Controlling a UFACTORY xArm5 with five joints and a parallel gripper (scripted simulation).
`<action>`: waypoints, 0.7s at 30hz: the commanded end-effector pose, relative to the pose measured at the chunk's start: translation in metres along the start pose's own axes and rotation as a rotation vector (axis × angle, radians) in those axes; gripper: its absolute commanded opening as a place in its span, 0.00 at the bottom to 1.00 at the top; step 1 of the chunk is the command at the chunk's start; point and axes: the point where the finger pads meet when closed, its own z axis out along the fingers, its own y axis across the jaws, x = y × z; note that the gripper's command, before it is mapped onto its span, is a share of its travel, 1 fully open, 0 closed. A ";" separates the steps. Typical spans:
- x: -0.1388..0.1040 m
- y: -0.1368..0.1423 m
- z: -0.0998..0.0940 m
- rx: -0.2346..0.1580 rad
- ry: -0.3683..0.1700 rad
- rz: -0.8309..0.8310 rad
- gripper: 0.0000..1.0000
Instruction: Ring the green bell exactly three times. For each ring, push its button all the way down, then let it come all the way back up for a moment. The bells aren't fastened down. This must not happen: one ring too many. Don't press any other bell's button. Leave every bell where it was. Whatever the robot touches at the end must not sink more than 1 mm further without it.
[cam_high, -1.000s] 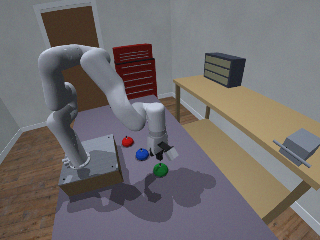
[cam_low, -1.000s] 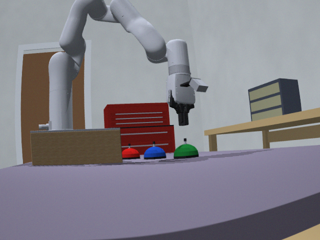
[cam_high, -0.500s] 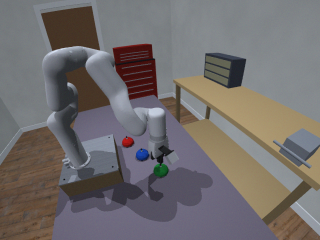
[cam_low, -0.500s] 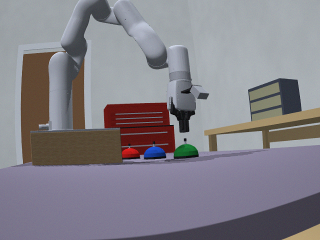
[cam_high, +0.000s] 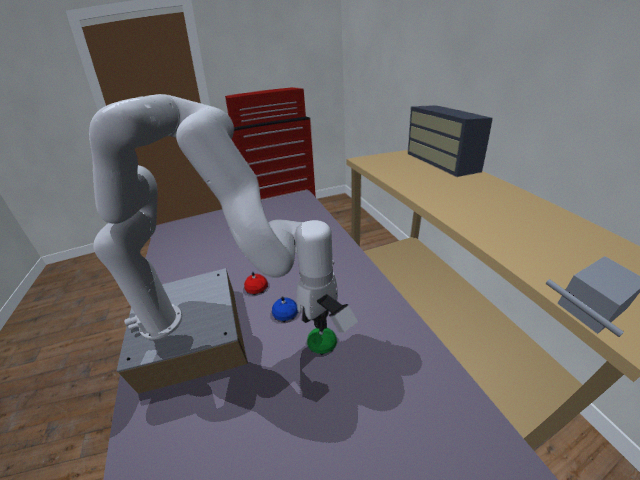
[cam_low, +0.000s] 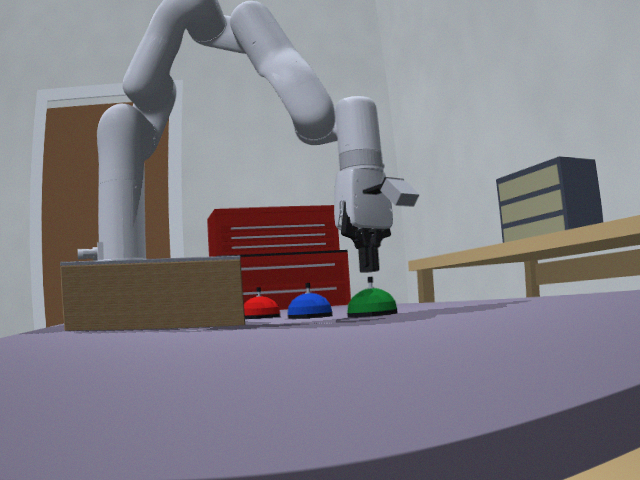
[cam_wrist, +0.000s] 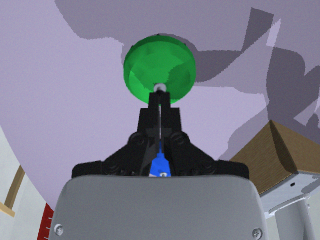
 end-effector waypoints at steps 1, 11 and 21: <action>0.001 -0.001 0.000 0.003 0.002 0.000 0.00; 0.001 -0.001 0.000 0.003 0.002 0.000 0.00; 0.001 -0.001 0.003 0.003 0.002 0.000 0.00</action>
